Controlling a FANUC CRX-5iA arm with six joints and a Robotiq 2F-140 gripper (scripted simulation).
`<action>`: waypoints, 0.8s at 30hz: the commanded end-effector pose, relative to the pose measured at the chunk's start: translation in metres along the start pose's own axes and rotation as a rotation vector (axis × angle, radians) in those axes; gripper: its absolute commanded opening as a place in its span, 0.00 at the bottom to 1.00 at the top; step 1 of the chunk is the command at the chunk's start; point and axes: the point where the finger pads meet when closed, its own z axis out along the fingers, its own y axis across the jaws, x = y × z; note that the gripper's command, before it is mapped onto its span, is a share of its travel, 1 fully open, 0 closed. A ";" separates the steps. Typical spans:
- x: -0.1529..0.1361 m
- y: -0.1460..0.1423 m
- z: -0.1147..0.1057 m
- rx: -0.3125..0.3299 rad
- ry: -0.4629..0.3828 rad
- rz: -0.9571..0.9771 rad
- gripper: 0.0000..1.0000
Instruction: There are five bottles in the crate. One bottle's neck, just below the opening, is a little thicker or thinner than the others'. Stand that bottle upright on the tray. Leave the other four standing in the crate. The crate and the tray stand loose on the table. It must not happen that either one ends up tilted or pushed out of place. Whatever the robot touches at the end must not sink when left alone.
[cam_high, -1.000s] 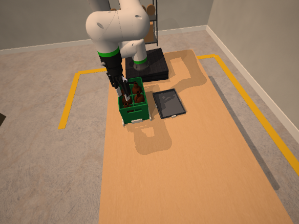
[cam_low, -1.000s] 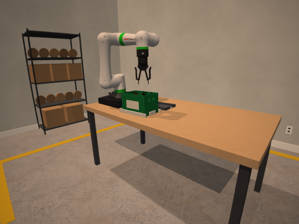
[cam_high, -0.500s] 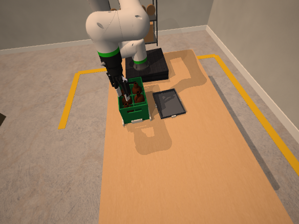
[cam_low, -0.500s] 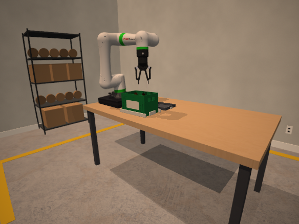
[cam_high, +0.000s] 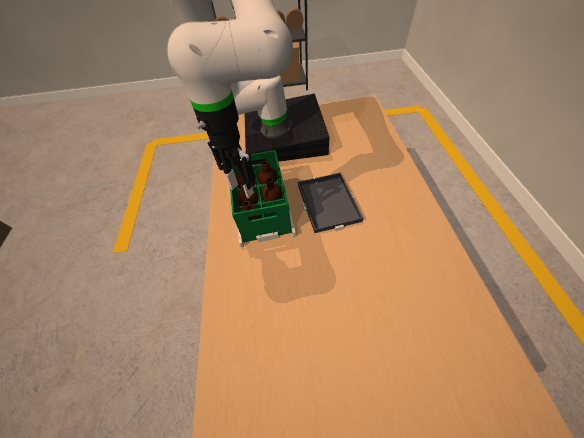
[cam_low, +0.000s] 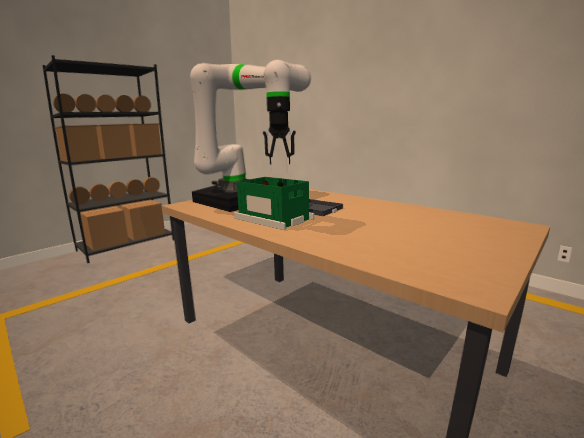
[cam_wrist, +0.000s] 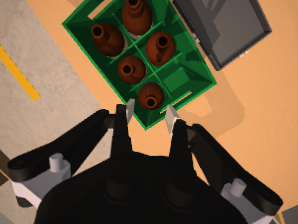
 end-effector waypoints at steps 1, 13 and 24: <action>0.000 0.000 -0.001 -0.001 -0.002 0.000 0.44; -0.001 0.000 0.004 -0.001 -0.001 0.000 0.44; -0.001 0.000 0.014 -0.001 -0.001 0.000 0.44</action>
